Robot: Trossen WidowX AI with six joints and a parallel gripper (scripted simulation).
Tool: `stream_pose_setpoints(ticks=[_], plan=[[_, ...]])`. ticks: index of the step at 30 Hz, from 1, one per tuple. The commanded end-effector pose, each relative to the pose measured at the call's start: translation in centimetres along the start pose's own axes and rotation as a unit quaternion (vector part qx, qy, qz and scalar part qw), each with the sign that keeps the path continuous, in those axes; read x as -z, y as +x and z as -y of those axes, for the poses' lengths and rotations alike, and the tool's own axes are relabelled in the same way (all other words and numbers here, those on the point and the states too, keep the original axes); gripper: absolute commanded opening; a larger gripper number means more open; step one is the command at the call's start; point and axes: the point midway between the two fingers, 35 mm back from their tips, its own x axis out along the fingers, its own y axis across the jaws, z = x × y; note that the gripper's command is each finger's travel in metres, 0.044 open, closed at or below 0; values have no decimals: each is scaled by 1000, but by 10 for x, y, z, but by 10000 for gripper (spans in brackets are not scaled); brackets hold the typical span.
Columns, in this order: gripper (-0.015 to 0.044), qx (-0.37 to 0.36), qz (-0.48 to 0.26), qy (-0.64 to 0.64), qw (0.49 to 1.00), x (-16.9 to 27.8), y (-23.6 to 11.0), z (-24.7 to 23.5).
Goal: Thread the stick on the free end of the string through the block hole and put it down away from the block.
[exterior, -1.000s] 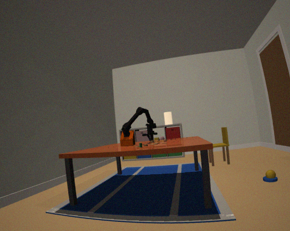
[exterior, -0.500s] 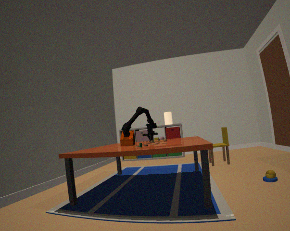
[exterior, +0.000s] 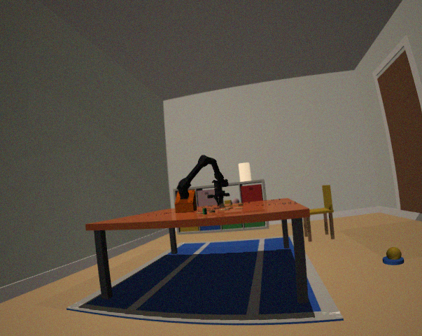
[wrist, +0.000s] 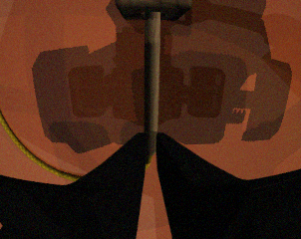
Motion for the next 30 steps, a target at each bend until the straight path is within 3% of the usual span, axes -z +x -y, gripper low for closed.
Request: stream_pose_setpoints(ticks=[1, 30], plan=[[0, 2, 2, -1, 1000, -7, 2, 1], [0, 3, 3, -1, 1000, -45, 2, 2]])
